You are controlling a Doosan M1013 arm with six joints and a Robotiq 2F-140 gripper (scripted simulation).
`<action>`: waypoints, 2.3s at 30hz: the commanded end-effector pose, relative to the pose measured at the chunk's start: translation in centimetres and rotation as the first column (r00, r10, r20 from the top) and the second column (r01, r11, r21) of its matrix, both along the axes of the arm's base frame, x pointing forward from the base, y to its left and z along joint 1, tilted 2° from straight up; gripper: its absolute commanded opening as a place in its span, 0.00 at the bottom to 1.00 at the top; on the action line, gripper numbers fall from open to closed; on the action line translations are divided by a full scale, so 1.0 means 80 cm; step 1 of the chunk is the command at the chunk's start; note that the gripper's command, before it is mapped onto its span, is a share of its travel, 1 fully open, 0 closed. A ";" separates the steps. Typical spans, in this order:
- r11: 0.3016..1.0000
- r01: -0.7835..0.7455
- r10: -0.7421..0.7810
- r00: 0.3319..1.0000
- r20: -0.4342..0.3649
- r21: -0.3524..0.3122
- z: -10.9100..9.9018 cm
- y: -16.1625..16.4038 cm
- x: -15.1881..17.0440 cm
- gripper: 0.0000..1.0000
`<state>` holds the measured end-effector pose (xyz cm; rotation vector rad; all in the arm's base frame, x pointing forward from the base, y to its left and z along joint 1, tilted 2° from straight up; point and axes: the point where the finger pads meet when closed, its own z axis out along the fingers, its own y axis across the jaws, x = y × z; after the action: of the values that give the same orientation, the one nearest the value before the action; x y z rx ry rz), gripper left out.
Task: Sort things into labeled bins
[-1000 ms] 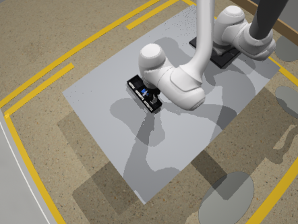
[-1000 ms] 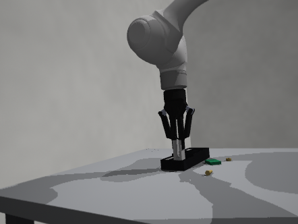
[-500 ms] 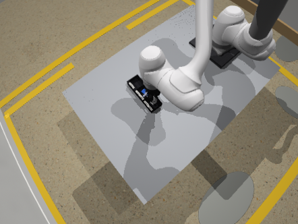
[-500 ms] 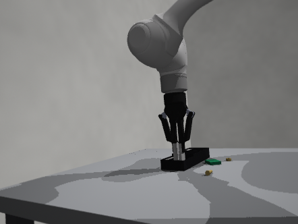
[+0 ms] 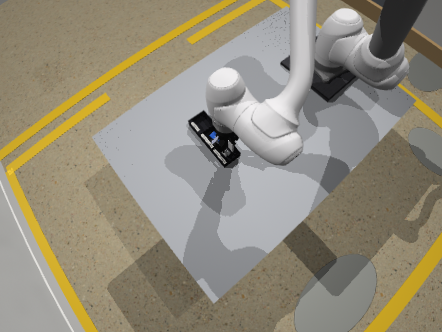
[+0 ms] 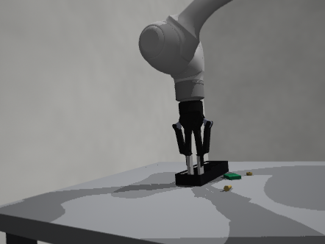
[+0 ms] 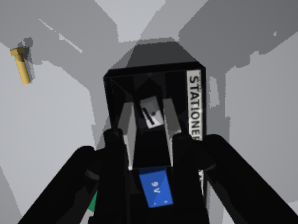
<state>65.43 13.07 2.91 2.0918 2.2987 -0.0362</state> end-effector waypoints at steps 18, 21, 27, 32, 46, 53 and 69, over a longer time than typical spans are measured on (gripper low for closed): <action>1.000 0.000 0.000 1.000 0.000 0.000 0.020 0.001 0.000 0.18; 1.000 0.000 0.000 1.000 0.000 0.000 0.022 0.001 0.000 0.18; 1.000 0.000 0.000 1.000 0.000 0.000 0.032 0.001 0.000 0.18; 1.000 0.000 0.000 1.000 0.000 0.000 0.054 0.002 0.000 0.18; 0.978 -0.208 0.208 0.978 -0.008 -0.001 0.061 -0.039 -0.031 0.33; 0.914 -0.405 0.404 0.914 -0.021 -0.009 0.069 -0.098 -0.074 0.33; 0.760 -0.650 0.650 0.760 -0.028 0.004 0.072 -0.129 -0.097 0.33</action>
<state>57.59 2.64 8.65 1.1846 2.8793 -0.0621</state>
